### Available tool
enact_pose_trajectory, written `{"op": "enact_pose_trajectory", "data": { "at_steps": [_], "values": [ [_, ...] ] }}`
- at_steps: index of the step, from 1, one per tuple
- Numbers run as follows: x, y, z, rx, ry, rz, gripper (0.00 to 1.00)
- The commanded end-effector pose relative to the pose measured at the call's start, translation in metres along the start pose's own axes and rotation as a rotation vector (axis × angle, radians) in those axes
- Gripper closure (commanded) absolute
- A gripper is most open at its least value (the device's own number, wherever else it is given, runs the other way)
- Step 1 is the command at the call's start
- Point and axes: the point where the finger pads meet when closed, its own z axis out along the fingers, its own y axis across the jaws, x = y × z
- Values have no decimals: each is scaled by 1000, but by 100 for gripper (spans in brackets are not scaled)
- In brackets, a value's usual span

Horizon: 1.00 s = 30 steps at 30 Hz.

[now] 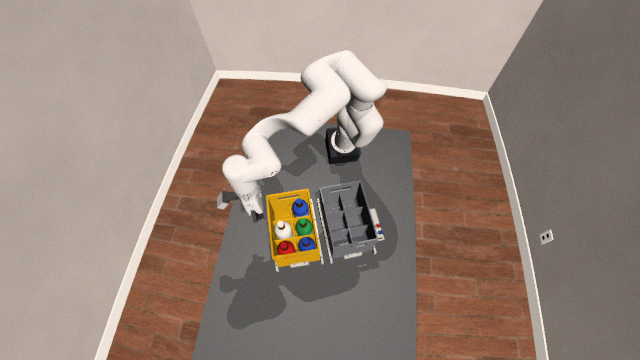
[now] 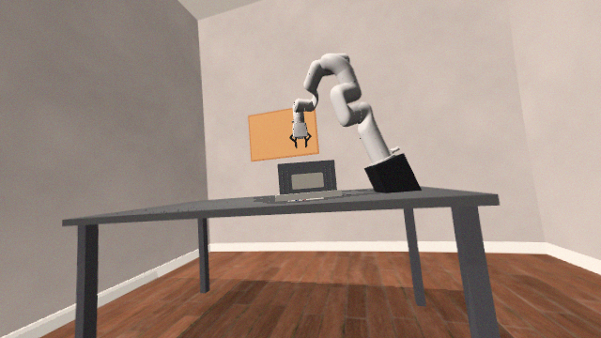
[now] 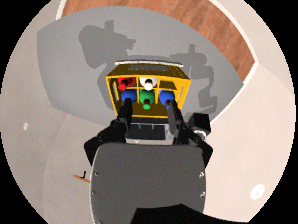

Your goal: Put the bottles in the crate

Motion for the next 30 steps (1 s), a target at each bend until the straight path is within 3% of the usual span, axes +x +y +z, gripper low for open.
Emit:
{"op": "enact_pose_trajectory", "data": {
  "at_steps": [1,12,30],
  "values": [
    [1,0,-2,2,4,0,35],
    [1,0,-2,2,4,0,35],
    [-57,-39,36,1,4,-533,35]
  ]
}}
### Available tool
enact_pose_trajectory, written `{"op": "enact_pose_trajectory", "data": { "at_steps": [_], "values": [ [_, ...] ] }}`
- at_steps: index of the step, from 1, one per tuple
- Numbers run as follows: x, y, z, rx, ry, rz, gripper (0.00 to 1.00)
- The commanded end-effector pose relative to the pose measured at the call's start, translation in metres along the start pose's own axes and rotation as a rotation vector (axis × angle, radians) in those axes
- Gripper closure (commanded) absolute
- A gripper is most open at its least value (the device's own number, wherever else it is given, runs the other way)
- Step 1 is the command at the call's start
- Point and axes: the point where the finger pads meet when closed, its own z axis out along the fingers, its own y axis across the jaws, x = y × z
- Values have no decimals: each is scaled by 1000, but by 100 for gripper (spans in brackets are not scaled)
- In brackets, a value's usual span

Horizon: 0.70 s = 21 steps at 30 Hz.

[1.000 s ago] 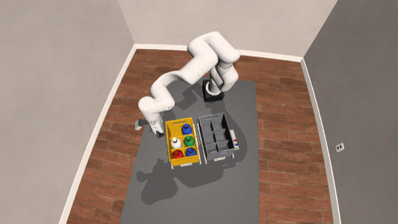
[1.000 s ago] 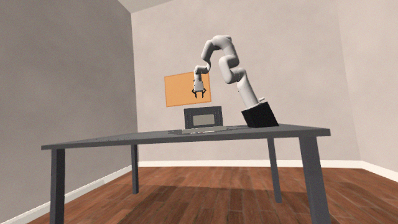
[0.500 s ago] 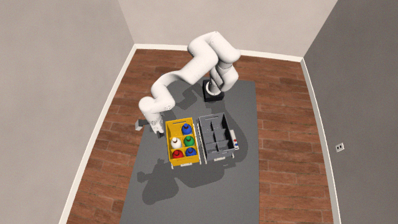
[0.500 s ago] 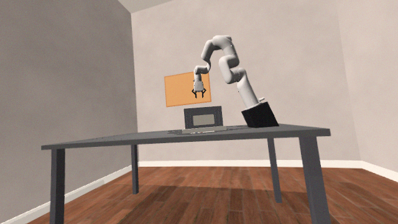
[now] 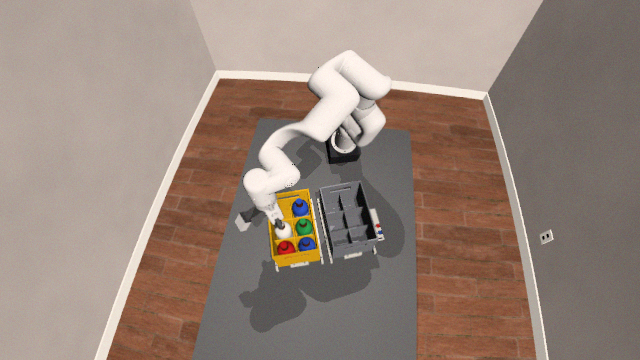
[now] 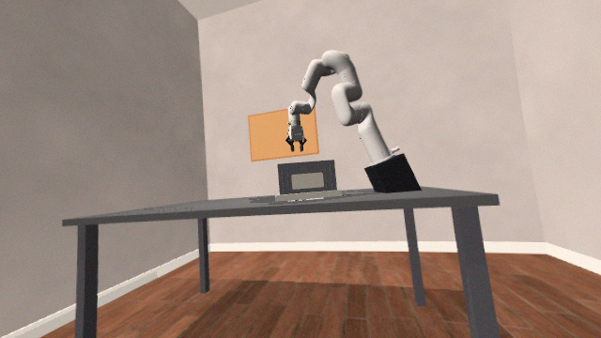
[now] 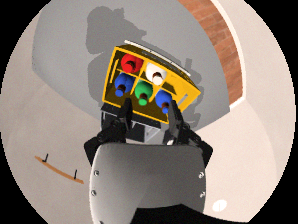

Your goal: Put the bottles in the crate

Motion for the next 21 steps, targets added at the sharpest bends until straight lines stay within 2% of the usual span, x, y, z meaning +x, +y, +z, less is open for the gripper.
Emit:
{"op": "enact_pose_trajectory", "data": {
  "at_steps": [1,5,10,21],
  "values": [
    [-7,-15,8,5,9,-133,35],
    [-16,-30,17,4,9,-266,35],
    [-23,-41,24,4,9,-352,35],
    [-49,-82,51,4,9,-352,35]
  ]
}}
